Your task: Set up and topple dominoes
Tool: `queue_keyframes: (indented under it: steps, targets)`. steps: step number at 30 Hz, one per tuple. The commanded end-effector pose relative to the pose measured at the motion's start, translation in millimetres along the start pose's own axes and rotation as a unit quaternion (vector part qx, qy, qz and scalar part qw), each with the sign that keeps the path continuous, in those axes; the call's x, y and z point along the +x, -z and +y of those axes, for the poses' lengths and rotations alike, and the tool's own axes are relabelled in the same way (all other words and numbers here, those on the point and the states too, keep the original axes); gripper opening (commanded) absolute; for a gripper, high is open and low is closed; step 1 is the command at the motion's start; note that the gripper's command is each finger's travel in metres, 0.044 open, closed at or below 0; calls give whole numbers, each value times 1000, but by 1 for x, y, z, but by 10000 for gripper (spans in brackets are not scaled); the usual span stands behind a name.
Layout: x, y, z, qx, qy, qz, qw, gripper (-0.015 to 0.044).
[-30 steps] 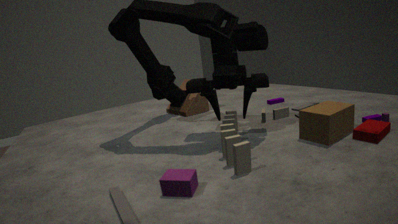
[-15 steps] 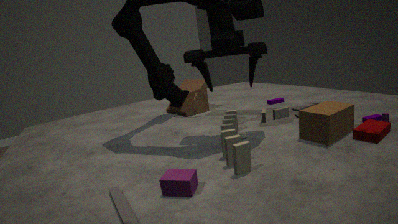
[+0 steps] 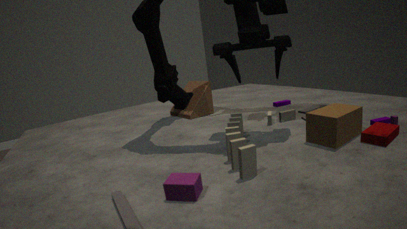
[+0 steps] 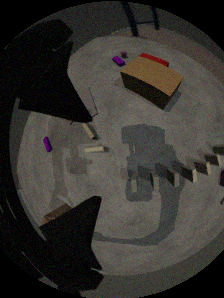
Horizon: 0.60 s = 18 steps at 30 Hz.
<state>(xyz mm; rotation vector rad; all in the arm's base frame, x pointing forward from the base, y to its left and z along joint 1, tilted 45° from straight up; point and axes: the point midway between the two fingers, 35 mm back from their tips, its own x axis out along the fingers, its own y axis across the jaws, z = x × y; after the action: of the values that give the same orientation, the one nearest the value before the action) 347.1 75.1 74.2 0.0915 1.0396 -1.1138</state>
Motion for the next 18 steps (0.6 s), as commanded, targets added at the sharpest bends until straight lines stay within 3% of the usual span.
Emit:
queue_keyframes:
  steps: [1,10,18]
  targets:
    - [30,30,19,13,21,7,1000,440]
    - [31,27,16,13,21,7,1000,440]
    - [90,28,15,14,22,6,1000,440]
